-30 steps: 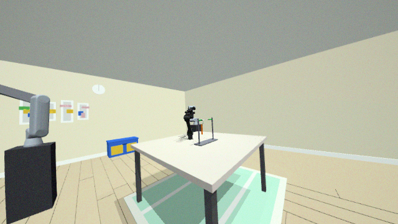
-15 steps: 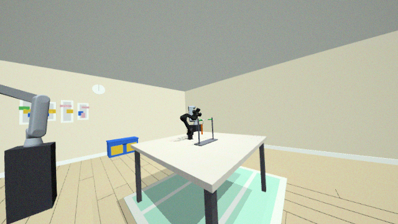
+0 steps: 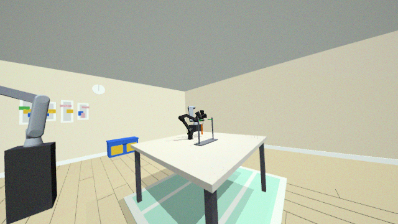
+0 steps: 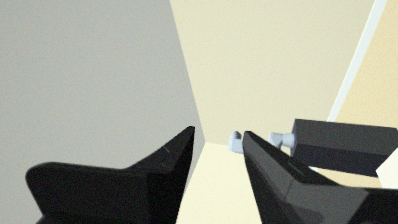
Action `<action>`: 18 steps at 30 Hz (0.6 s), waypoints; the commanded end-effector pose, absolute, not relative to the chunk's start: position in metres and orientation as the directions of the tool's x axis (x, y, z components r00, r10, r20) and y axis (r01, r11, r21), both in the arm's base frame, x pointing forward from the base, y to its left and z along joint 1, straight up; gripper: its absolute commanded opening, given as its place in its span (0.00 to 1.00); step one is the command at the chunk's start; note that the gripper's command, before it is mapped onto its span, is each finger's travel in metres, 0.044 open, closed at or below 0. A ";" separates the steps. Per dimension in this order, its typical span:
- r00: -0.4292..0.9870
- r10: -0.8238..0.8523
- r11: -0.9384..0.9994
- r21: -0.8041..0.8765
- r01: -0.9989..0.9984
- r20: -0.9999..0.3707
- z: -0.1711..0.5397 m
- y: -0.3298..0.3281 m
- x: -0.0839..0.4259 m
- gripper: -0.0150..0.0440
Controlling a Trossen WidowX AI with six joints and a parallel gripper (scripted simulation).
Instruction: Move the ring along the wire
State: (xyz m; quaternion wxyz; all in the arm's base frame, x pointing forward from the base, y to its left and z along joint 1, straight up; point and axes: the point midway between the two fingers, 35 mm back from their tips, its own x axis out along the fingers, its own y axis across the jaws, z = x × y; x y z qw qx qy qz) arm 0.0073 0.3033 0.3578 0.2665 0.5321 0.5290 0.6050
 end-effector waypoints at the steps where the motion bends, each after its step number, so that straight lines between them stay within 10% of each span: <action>1: -0.212 0.925 -0.297 0.948 0.113 0.315 0.338 0.304 0.039 0.53; 18: 0.087 0.976 -0.170 0.945 -0.280 0.201 0.292 0.273 0.139 0.53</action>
